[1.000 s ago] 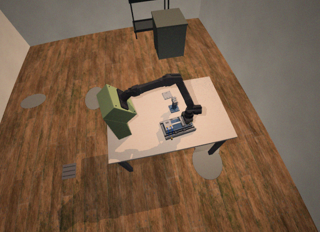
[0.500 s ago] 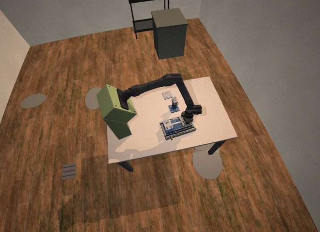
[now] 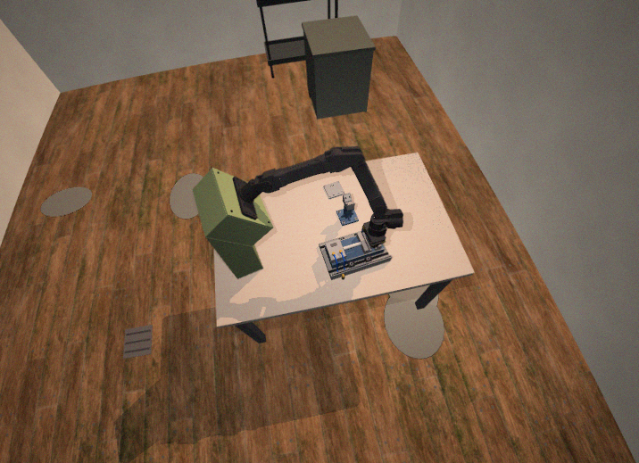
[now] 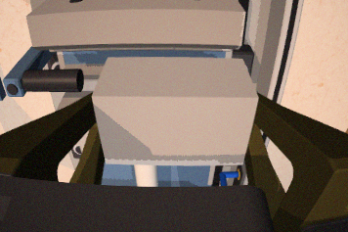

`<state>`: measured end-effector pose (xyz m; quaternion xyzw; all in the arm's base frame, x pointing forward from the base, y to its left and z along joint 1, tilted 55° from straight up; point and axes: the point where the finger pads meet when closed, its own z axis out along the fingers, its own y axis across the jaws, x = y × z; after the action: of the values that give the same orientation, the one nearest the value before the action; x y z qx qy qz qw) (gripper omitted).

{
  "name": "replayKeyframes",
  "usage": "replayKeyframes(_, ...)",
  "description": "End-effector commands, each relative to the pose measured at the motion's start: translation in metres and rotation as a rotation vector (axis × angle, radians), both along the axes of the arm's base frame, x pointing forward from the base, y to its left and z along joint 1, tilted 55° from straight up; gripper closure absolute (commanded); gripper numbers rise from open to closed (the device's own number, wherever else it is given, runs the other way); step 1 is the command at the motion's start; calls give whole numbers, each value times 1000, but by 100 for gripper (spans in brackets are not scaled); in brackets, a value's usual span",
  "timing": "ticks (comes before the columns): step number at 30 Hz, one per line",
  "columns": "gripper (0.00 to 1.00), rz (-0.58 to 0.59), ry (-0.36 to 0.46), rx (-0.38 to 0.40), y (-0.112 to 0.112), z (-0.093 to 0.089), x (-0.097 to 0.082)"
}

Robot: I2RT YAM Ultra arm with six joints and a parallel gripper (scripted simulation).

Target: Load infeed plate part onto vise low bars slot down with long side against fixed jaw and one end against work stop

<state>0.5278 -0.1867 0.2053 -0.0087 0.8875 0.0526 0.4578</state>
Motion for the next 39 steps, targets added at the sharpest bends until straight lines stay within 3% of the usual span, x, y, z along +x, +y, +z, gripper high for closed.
replayKeyframes(1, 100, -20, -41, -16, -8, 19, -4)
replayKeyframes(9, 100, -20, -25, -7, -7, 11, -6)
replayKeyframes(39, 100, -21, -25, -6, -7, 11, -6)
